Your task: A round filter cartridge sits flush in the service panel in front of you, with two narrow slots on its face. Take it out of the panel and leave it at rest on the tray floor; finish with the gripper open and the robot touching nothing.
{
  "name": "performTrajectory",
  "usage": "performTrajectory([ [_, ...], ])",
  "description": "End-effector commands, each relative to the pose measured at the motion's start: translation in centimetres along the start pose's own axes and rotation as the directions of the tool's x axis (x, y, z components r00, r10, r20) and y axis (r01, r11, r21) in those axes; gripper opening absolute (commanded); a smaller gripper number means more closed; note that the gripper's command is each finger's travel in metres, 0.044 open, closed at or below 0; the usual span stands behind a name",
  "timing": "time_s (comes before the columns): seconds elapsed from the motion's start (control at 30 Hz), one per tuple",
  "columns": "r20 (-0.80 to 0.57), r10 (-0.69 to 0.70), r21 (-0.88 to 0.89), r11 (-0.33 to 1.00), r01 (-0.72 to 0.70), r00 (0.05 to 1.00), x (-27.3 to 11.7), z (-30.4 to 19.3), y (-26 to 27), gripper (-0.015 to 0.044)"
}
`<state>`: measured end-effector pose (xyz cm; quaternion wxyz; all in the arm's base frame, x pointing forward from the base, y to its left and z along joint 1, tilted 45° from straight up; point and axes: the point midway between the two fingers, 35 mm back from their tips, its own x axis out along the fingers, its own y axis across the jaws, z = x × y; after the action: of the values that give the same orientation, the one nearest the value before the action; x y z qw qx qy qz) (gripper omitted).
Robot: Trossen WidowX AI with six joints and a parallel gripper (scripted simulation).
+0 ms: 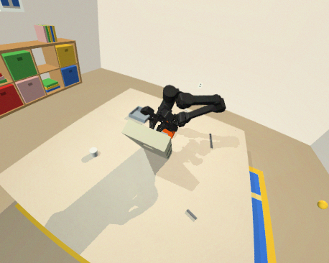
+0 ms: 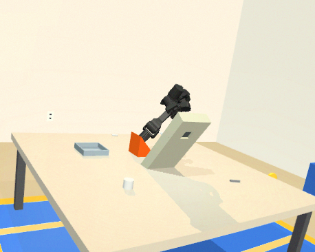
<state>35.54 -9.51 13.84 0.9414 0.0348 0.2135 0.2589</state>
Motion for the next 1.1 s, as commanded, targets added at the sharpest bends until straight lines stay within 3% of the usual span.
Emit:
performTrajectory([
  [0.0, -0.014, -0.001, -0.177, 0.984, -0.002, 1.0, 0.73, -0.1, 0.07, 0.0],
  [0.33, -0.014, -0.001, -0.503, 0.864, -0.006, 1.0, 0.75, -0.1, 0.07, 0.0],
  [0.73, -0.014, -0.001, -0.803, 0.596, -0.011, 1.0, 0.75, -0.1, 0.07, 0.0],
  [1.07, -0.014, -0.001, -0.709, 0.706, -0.009, 1.0, 0.84, -0.11, 0.06, 0.0],
])
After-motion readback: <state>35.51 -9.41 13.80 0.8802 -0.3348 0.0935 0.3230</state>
